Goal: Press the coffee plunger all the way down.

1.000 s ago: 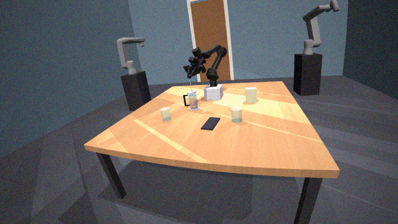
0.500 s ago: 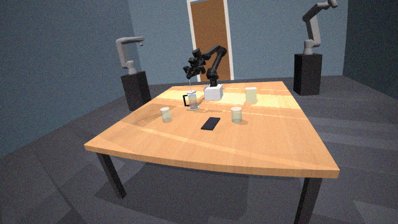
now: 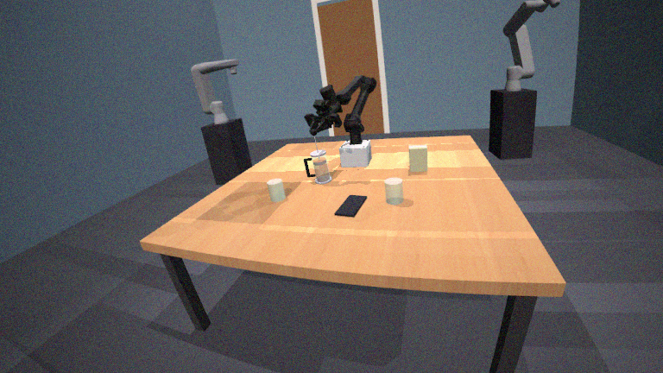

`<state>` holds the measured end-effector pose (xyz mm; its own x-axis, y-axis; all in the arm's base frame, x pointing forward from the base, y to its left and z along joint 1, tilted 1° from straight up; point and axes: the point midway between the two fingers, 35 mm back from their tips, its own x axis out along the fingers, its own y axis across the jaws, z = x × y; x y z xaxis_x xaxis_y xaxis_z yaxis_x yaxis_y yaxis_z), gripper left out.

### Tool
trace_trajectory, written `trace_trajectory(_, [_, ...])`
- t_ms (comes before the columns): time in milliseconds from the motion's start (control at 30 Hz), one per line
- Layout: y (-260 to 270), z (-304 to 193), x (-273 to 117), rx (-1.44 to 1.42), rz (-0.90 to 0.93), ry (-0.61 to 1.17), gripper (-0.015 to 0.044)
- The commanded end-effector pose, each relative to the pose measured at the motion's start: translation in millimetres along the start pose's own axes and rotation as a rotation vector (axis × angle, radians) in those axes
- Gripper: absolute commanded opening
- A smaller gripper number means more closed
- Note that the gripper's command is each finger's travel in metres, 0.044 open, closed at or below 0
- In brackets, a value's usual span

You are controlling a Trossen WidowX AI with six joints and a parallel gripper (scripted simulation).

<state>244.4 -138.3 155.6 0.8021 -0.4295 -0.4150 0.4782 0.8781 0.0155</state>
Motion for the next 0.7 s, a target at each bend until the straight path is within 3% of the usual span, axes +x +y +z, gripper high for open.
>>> trace_trajectory(0, [-0.7, -26.2, 8.3, 0.008, -0.004, 0.067, 0.0122])
trace_trajectory(667, [0.2, -52.1, 29.3, 0.008, -0.004, 0.067, 0.0122])
